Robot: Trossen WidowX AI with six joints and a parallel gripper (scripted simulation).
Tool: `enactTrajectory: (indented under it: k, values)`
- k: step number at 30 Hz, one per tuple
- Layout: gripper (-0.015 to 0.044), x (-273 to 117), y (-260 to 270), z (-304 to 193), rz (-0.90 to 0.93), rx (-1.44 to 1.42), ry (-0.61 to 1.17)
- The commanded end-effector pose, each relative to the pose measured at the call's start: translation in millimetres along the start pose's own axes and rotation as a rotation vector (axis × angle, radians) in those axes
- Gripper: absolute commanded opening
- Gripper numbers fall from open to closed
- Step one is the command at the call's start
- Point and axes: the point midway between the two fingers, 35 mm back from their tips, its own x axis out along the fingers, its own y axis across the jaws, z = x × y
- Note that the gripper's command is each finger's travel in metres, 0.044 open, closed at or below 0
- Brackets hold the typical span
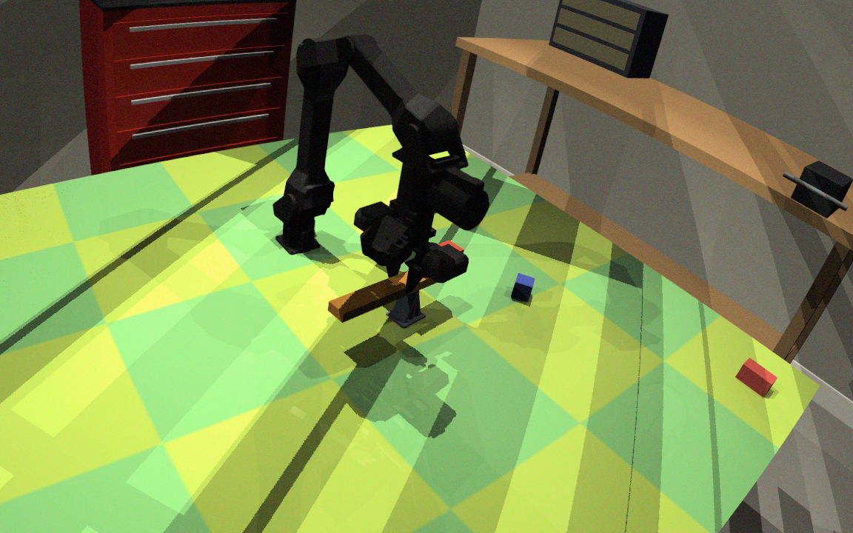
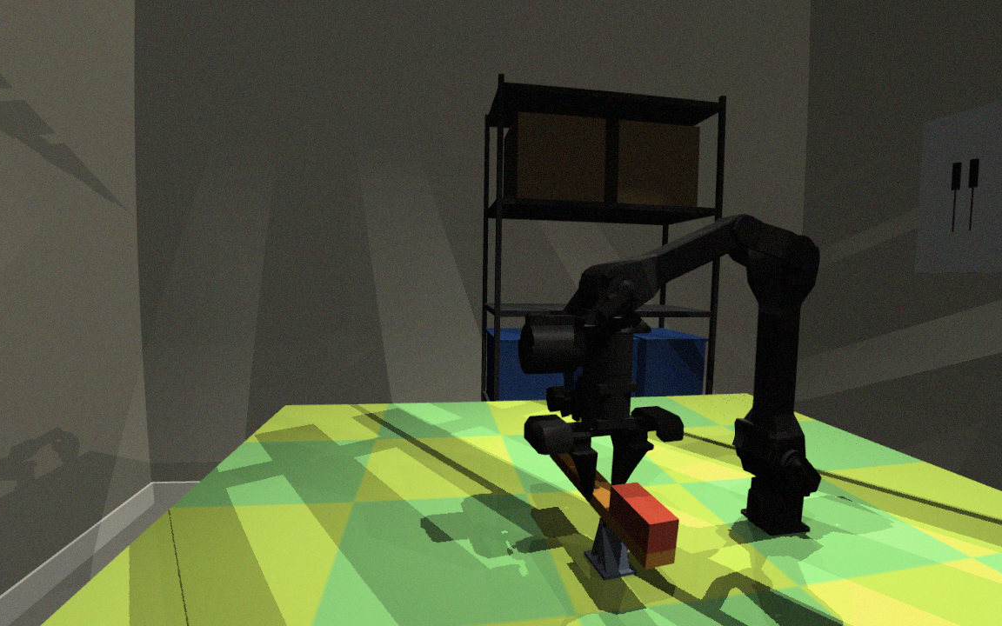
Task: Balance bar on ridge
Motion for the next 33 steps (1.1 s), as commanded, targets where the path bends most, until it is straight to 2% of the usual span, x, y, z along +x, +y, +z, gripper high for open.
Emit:
enactTrajectory:
  k: [1, 33]
  values:
    - [0.0, 0.6, 0.1, -0.3, 0.001, -0.004, 0.002]
    - [0.0, 3.2, 0.1, -0.4, 0.001, -0.004, 0.002]
